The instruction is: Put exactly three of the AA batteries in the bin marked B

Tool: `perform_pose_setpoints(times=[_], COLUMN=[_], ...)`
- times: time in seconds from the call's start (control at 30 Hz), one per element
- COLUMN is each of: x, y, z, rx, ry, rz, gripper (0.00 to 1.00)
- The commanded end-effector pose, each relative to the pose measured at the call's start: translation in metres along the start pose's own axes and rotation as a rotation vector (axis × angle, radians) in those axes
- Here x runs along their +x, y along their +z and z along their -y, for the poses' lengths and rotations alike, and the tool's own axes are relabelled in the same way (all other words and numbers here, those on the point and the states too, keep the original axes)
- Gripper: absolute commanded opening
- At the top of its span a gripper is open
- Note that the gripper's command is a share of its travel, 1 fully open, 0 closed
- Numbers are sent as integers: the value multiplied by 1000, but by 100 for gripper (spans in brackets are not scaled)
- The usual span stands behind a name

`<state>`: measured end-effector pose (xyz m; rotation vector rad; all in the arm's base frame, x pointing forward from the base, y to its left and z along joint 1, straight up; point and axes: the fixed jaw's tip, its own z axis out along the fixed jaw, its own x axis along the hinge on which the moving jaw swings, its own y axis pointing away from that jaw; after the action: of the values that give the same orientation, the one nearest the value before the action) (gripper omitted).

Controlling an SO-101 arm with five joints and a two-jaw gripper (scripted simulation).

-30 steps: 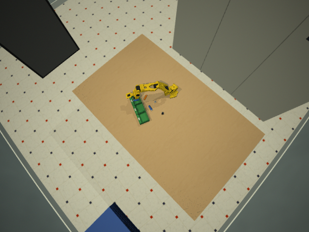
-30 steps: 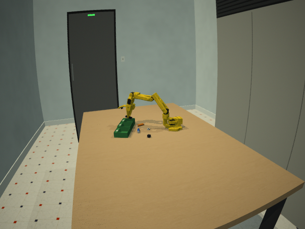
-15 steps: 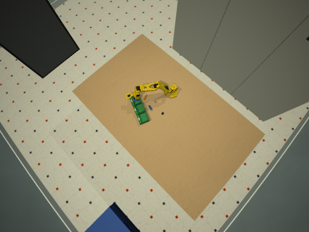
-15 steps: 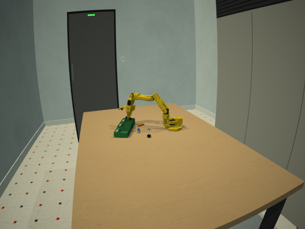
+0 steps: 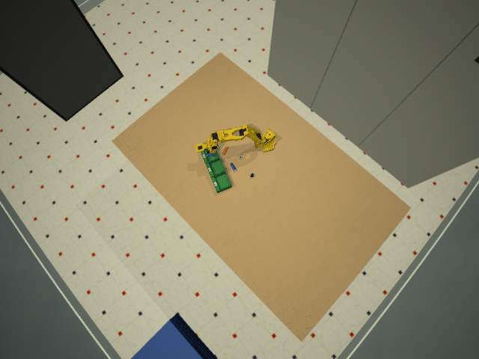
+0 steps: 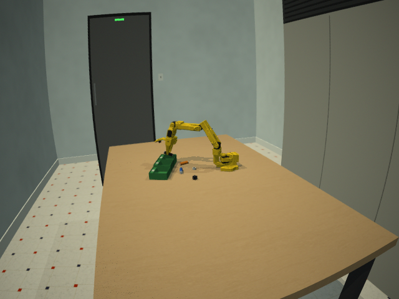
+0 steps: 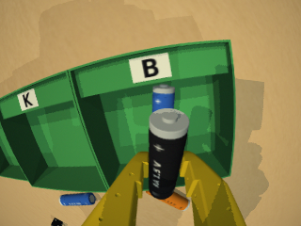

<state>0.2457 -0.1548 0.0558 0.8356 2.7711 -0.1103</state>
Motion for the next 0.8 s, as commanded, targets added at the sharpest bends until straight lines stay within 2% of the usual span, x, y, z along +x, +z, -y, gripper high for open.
perform_pose_setpoints(times=[0.0, 0.77], x=[-10, -9], y=[-15, -9], z=[2, 2], rx=[2, 2], ry=[-1, -1], rz=[78, 78], gripper=[0, 0])
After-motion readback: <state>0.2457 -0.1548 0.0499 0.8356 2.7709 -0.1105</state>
